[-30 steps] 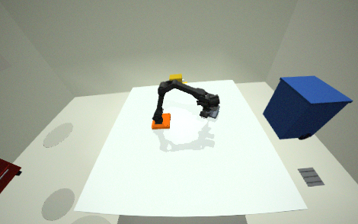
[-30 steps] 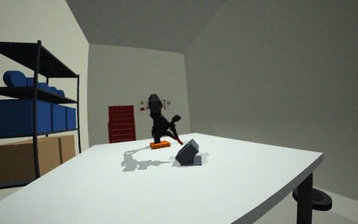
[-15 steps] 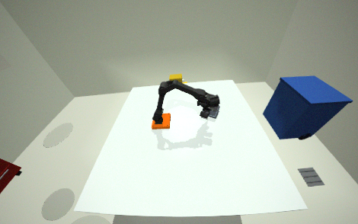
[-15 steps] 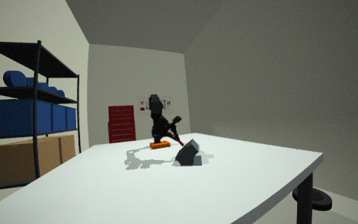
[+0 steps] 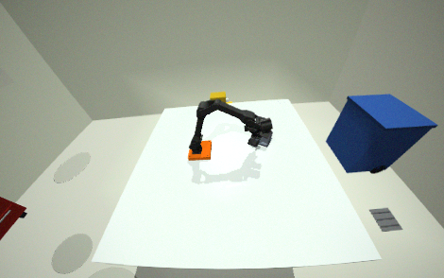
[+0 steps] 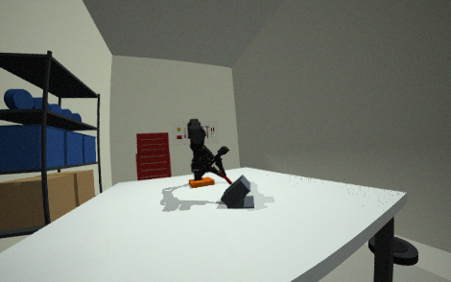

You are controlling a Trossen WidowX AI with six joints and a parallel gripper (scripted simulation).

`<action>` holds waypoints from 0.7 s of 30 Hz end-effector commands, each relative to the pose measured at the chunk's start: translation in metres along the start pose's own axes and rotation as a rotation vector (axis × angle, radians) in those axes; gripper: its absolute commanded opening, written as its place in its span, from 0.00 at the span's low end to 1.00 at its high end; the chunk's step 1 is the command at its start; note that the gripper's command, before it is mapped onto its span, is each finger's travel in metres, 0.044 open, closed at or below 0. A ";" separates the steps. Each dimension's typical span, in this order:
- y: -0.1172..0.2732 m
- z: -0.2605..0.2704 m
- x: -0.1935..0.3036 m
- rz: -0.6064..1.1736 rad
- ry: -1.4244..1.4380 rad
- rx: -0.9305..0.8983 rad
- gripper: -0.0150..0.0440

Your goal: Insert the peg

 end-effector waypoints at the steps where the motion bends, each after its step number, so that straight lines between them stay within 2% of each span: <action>1: -0.002 -0.001 0.000 0.000 -0.001 0.000 0.25; 21: -0.009 -0.001 0.000 0.000 -0.001 0.000 0.25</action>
Point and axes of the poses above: the point midway between the two fingers, 35 mm back from their tips, its own y axis back along the fingers, its own z axis across the jaws, x = y × z, the point moved 10 cm from there along y, back along the fingers, and after that the axes turned 7 degrees about y, right-handed, at the moved point
